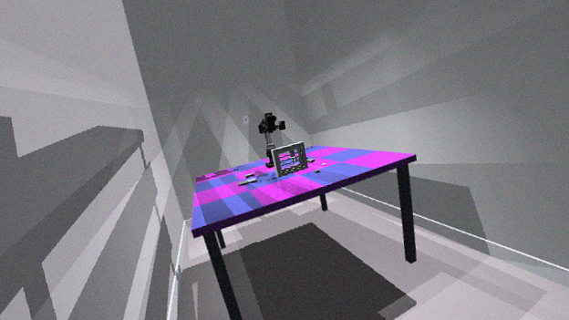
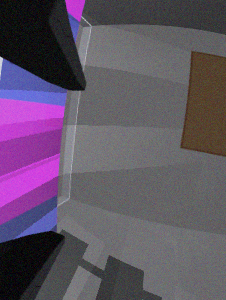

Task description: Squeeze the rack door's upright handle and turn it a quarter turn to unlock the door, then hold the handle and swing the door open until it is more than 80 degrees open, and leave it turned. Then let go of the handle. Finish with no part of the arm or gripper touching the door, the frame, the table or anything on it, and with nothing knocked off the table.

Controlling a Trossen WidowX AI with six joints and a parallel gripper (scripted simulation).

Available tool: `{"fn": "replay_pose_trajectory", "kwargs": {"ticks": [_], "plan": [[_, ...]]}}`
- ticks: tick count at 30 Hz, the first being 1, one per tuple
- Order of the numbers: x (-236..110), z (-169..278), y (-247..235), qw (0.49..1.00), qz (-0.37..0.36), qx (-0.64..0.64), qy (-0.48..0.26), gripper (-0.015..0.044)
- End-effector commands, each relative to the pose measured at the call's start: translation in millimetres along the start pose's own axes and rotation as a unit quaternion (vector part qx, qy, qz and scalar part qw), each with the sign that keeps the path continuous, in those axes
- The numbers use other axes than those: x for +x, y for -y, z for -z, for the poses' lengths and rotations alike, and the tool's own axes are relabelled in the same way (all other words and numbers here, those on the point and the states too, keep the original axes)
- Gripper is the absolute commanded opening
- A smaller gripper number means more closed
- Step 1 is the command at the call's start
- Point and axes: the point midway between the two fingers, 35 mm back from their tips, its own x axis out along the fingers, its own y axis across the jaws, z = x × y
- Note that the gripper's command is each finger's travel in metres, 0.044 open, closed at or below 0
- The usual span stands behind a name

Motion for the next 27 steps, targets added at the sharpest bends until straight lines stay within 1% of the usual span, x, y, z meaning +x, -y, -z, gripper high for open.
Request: {"fn": "replay_pose_trajectory", "kwargs": {"ticks": [1, 4, 5, 16, 27], "plan": [[0.4, 0.3, -0.3, 1.000, 0.000, 0.000, -0.002, 0.0374], [6.3, 4.4, -4.0, 1.000, -0.006, 0.001, -0.028, 0.0295], [8.6, 6.2, -5.7, 0.999, -0.008, 0.002, -0.040, 0.0287], [27.5, 27.5, -24.8, 0.986, -0.034, 0.003, -0.165, 0.0287], [34.0, 49.1, -44.5, 0.956, -0.056, -0.002, -0.287, 0.0287]]}}
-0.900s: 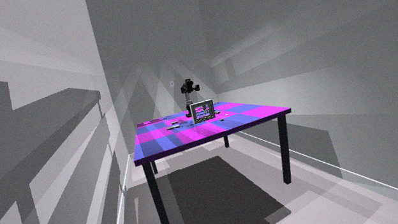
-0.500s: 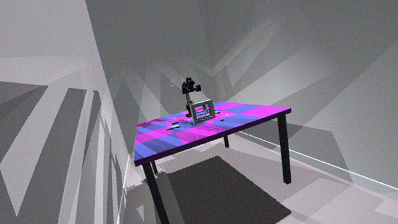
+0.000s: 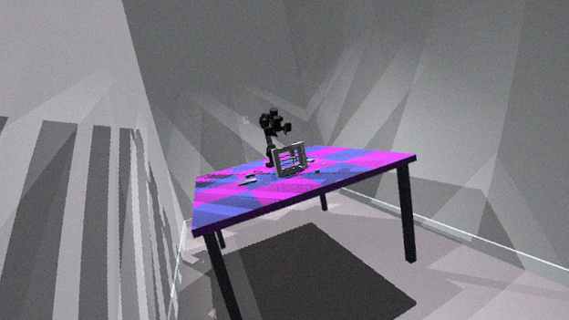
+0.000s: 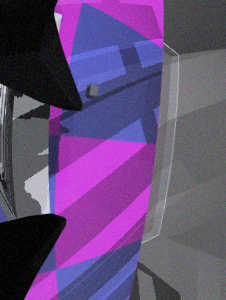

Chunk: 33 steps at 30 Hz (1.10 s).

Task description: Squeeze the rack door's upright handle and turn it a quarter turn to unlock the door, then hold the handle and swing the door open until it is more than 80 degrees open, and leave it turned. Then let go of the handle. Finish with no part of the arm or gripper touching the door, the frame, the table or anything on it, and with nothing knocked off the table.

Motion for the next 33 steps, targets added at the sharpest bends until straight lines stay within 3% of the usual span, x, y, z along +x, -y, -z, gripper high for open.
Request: {"fn": "replay_pose_trajectory", "kwargs": {"ticks": [1, 16, 33], "plan": [[6.0, 6.9, -7.9, 0.999, -0.010, 0.000, -0.047, 0.0287], [11.1, 32.6, -33.0, 0.975, -0.032, -0.015, -0.218, 0.0287], [-5.9, 58.9, -56.6, 0.916, -0.042, -0.041, -0.398, 0.0287]]}}
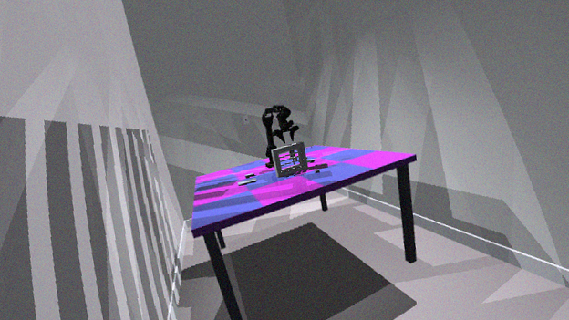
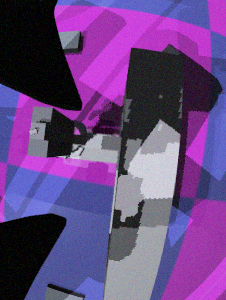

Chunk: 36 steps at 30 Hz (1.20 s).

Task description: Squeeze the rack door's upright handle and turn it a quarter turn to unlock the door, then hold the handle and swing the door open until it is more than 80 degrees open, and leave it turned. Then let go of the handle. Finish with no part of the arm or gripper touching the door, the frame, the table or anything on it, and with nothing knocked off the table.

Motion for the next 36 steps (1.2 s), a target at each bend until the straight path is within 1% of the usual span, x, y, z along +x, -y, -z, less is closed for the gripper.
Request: {"fn": "replay_pose_trajectory", "kwargs": {"ticks": [1, 9, 14, 36], "plan": [[1.0, 7.1, -6.7, 0.999, -0.003, -0.003, -0.045, 0.0287], [-2.9, 21.2, -16.2, 0.992, -0.001, -0.013, -0.124, 0.0287], [-1.9, 21.7, -16.4, 0.992, -0.001, -0.013, -0.126, 0.0287], [32.7, 28.5, -17.0, 0.991, -0.006, -0.016, -0.130, 0.0287]]}}
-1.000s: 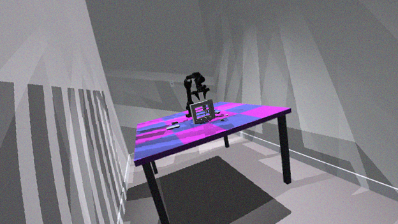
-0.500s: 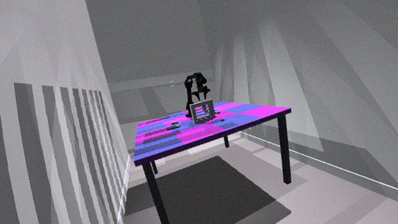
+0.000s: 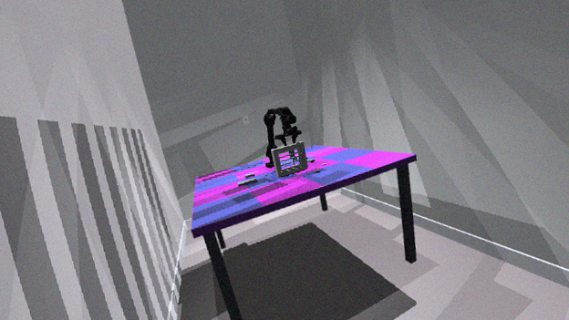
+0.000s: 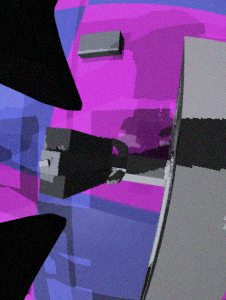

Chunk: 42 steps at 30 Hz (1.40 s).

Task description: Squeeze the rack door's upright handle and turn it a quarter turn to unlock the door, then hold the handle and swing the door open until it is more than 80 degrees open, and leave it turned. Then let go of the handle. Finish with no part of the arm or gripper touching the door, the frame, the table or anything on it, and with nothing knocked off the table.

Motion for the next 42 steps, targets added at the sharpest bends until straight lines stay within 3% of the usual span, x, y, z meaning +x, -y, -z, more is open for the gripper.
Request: {"fn": "replay_pose_trajectory", "kwargs": {"ticks": [1, 22, 29, 42], "plan": [[7.4, 0.8, -0.7, 1.000, -0.003, -0.001, -0.003, 0.0287], [39.4, 3.5, -0.7, 1.000, -0.007, -0.004, -0.007, 0.0287], [39.4, 3.5, -0.7, 1.000, -0.007, -0.004, -0.007, 0.0104], [39.4, 3.5, -0.7, 1.000, -0.007, -0.004, -0.007, 0.0017]]}}
